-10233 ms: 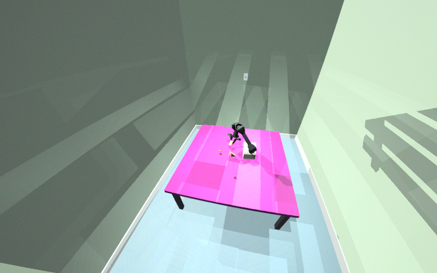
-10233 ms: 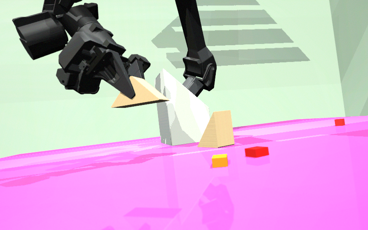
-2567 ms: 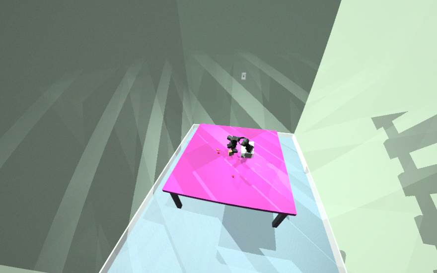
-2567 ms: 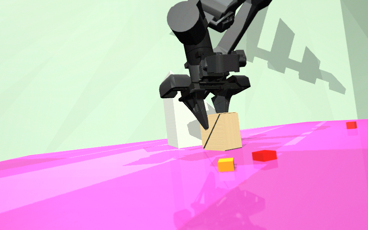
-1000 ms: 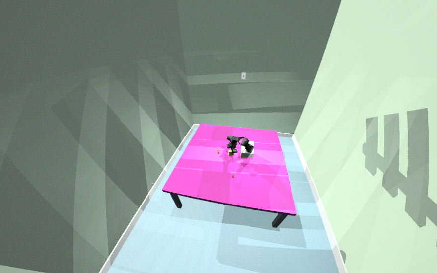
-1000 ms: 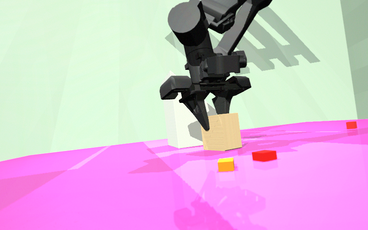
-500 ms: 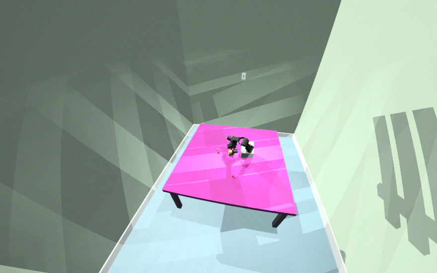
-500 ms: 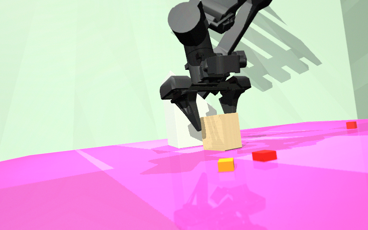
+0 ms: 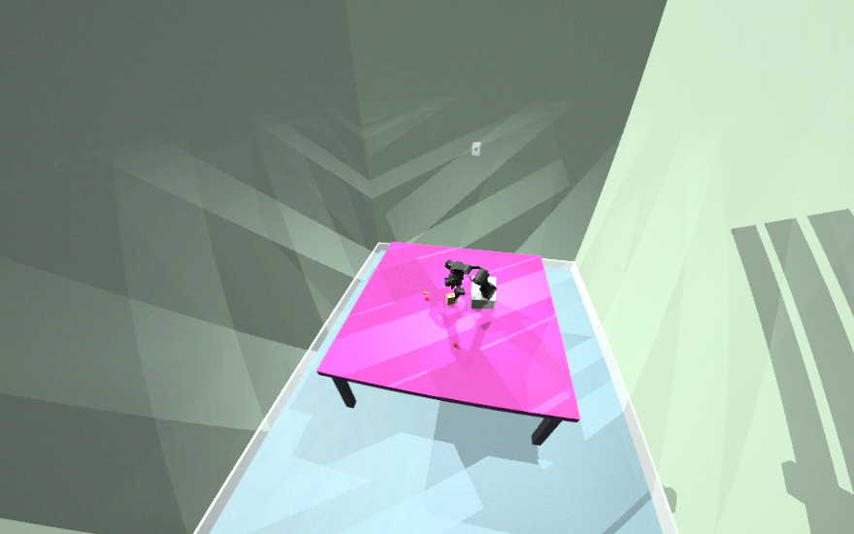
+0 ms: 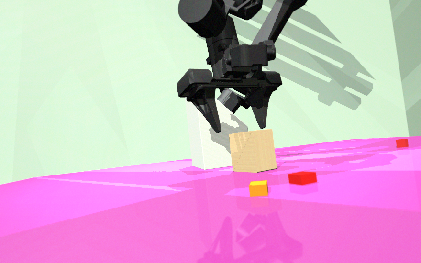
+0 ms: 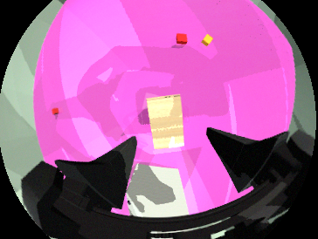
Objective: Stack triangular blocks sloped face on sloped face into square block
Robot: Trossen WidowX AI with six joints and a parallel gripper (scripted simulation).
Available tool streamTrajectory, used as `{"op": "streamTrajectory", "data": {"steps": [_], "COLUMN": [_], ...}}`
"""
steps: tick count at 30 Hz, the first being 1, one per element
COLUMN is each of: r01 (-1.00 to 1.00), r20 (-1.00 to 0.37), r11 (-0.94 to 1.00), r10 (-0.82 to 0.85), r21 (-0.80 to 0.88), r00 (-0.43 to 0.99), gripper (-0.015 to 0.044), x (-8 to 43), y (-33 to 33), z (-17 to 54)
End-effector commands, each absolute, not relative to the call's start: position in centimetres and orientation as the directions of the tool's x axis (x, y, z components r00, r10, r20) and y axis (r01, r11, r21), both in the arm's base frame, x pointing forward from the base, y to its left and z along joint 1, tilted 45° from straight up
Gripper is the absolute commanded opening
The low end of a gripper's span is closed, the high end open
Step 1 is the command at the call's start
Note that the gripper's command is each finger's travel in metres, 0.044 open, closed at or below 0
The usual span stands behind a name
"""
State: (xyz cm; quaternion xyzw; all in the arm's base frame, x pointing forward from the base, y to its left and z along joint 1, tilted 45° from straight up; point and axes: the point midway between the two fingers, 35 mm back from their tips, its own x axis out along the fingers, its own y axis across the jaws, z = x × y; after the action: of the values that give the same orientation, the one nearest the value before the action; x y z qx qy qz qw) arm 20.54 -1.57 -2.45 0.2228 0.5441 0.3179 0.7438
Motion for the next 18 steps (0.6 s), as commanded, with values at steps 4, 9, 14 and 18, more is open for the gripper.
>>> {"op": "streamTrajectory", "data": {"steps": [4,9,14,18], "r01": [-0.243,-0.243,-0.235,-0.235], "r20": [-0.668,-0.668,-0.666,-0.666], "r11": [0.7,0.7,0.701,0.701], "r10": [0.713,0.713,0.713,0.713], "r21": [0.671,0.671,0.673,0.673], "r00": [0.21,0.21,0.219,0.219], "gripper": [0.044,0.044,0.044,0.044], "x": [18.58,18.58,18.89,18.89], "y": [-7.04,-7.04,-6.78,-6.78], "z": [3.16,3.16,2.65,2.65]}}
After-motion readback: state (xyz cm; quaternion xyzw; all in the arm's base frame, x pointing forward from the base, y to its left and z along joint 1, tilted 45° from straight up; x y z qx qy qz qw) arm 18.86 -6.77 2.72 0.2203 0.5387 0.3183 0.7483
